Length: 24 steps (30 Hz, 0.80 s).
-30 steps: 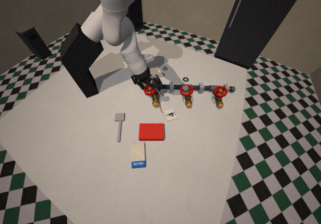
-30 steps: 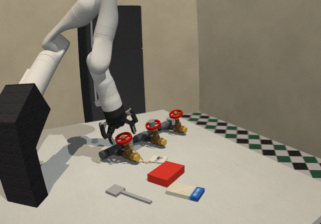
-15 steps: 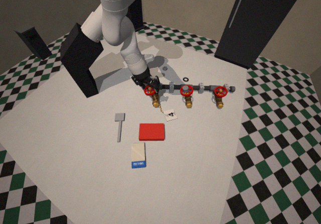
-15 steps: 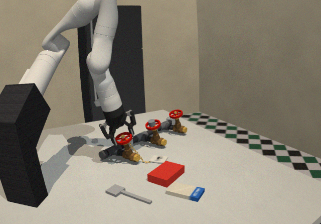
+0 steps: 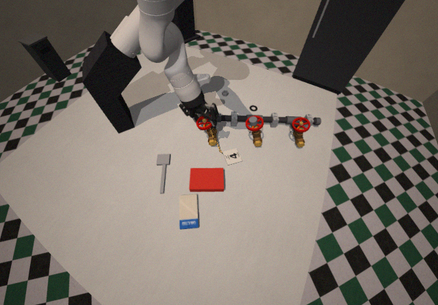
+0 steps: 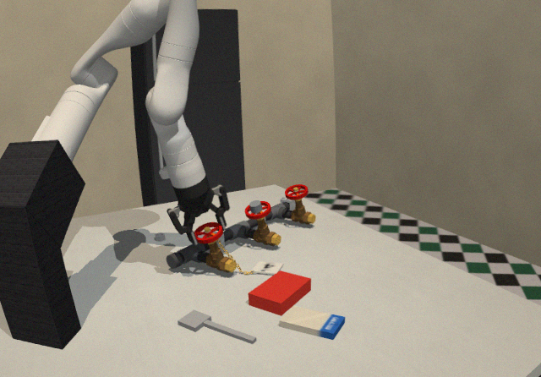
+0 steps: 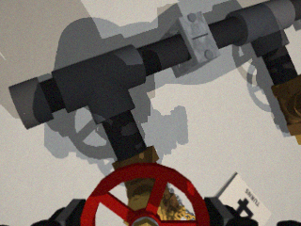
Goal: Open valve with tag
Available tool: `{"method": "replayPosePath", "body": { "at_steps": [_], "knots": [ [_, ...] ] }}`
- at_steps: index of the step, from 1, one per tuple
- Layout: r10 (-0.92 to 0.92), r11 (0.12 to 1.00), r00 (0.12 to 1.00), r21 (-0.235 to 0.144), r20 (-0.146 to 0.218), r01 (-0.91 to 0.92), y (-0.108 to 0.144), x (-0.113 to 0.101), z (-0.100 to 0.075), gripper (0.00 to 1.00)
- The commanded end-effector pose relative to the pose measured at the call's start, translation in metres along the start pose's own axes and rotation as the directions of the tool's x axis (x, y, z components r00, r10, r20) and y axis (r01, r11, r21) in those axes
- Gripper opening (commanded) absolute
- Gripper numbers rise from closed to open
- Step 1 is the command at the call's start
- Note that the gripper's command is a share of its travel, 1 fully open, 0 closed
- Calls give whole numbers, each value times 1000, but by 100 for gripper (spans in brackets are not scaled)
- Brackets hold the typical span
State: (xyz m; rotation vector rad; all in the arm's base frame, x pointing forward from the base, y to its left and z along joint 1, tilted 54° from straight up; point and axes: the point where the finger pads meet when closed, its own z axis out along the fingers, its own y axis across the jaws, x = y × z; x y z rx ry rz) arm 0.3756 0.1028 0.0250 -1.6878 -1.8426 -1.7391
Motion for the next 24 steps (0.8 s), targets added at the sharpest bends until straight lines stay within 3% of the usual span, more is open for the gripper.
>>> {"method": "replayPosePath", "body": {
  "at_steps": [1,24],
  "knots": [
    [8,1000,1000,-2,3,-8,1,-2,1,75],
    [-72,997,997,-2,2,72,1,-2,1,75]
  ]
}}
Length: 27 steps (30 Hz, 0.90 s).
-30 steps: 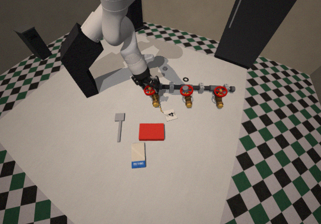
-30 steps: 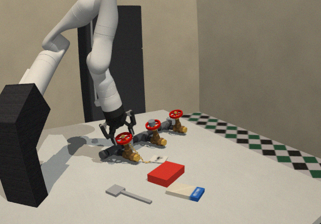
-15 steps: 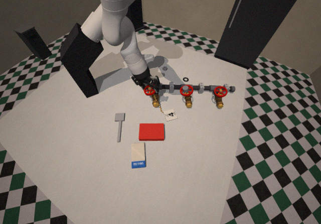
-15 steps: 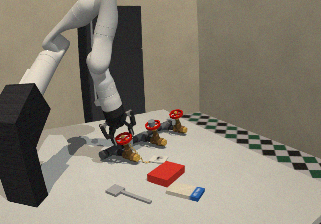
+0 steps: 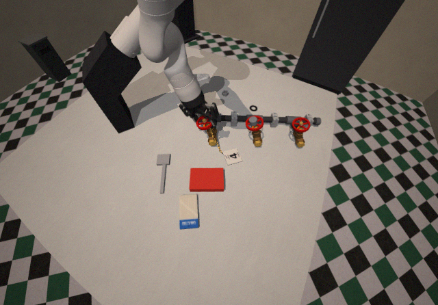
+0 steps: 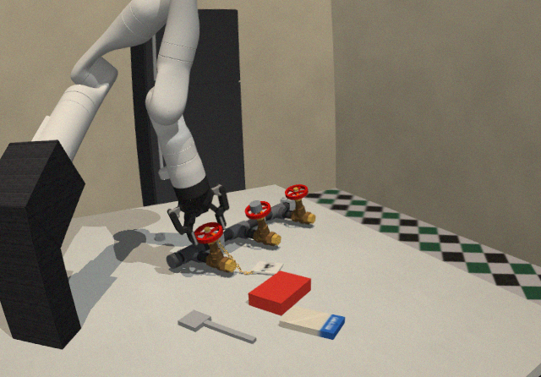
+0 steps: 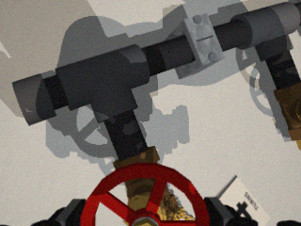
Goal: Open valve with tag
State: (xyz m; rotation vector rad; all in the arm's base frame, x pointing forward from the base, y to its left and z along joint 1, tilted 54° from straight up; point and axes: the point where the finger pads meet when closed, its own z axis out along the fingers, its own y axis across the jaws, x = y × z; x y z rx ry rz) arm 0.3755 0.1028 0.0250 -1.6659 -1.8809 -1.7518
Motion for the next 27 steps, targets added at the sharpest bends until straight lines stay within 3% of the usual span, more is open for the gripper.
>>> {"method": "replayPosePath", "body": {
  "at_steps": [1,14,27],
  "knots": [
    [-49,999,999,-2,3,49,1,-2,1,75],
    [-221,975,975,-1,2,221,1,-1,0,75],
    [-476,879,879,-1,1,476,1,0,0,75]
  ]
}}
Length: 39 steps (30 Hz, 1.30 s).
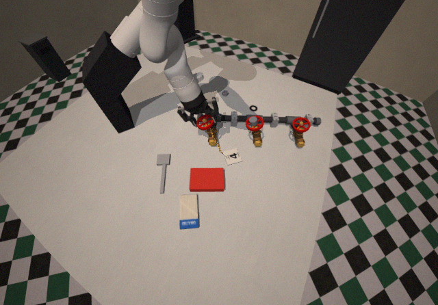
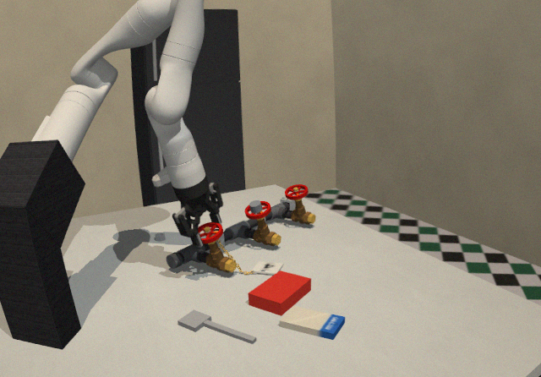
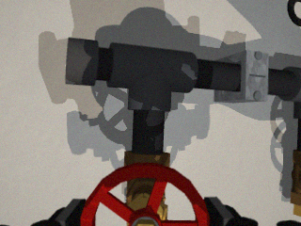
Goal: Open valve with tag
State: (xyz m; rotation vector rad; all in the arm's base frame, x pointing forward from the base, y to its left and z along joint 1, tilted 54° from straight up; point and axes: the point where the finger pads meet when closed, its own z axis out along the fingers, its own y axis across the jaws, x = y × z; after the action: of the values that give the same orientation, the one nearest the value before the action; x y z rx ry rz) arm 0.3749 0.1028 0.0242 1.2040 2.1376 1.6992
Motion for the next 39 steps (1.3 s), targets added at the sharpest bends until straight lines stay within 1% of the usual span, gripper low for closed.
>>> {"method": "replayPosePath", "body": {
  "at_steps": [1,7,12,15,22,29,31,39],
  "knots": [
    [-105,994,994,-1,6,105,2,0,0,75],
    [-306,952,952,0,6,306,2,0,0,75],
    [-465,886,886,1,6,465,2,0,0,75],
    [-482,876,876,1,6,482,2,0,0,75],
    [-702,712,712,2,5,702,2,0,0,75],
    [-866,500,500,3,5,866,2,0,0,75],
    [-866,500,500,3,5,866,2,0,0,75],
    [-976,217,217,5,3,976,2,0,0,75]
  ]
}}
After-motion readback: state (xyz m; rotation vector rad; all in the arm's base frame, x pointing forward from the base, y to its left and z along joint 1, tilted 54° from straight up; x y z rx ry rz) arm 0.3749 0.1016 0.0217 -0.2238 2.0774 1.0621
